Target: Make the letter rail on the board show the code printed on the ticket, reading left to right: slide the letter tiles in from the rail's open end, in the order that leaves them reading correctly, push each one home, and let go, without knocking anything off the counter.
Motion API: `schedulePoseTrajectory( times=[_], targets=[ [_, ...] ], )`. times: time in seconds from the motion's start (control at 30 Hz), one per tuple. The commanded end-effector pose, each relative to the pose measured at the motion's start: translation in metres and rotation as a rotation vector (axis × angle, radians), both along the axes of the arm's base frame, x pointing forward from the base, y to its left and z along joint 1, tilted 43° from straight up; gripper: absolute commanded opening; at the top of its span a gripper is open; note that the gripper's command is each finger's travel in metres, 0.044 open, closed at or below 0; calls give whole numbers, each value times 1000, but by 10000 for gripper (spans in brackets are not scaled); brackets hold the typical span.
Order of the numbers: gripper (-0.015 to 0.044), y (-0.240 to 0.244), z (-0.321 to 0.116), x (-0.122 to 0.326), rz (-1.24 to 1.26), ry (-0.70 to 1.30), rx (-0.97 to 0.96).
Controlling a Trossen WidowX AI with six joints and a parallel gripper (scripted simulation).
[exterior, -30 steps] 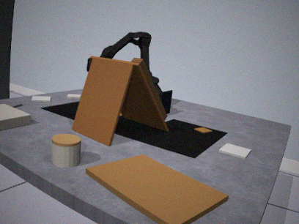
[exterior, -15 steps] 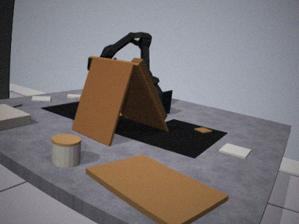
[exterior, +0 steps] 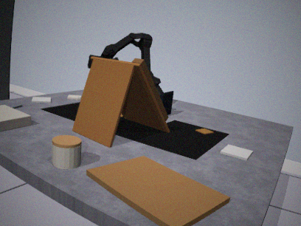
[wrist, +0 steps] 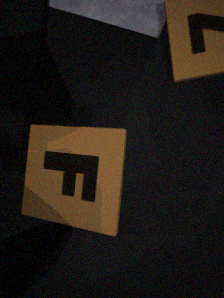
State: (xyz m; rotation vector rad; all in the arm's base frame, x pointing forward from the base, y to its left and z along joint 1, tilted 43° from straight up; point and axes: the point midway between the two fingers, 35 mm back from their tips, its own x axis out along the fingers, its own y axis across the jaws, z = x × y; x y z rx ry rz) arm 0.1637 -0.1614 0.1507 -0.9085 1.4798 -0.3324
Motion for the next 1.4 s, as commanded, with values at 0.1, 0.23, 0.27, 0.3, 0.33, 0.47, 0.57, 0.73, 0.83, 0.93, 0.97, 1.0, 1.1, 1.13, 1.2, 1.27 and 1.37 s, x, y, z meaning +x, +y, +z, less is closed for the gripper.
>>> schedulePoseTrajectory(
  times=[0.1, 0.23, 0.27, 0.3, 0.33, 0.47, 0.57, 0.73, 0.83, 0.93, 0.97, 1.0, 1.1, 1.13, 1.2, 1.27, 1.37],
  targets=[
    [0, 13, 6, 33, 45, -145, -28],
    [0, 24, 11, 52, 73, -240, -33],
    [0, 27, 12, 57, 80, -264, -33],
    [0, 31, 14, 61, 87, -288, -33],
    [0, 34, 15, 66, 94, -312, -31],
    [0, 48, 21, 83, 122, -409, -21],
    [0, 60, 25, 95, 143, -481, -8],
    [0, 83, 33, 113, 177, -602, 25],
    [0, 97, 39, 122, 197, -673, 52],
    [0, 112, 44, 130, 217, -744, 84],
    [0, 117, 46, 133, 223, -767, 96],
    [0, 122, 47, 135, 229, -790, 108],
    [0, 137, 53, 141, 246, -854, 146],
    [0, 140, 54, 142, 248, -865, 153],
    [0, 141, 54, 142, 249, -869, 155],
    [0, 141, 54, 142, 249, -869, 155],
    [0, 141, 54, 142, 249, -869, 155]
  ],
)
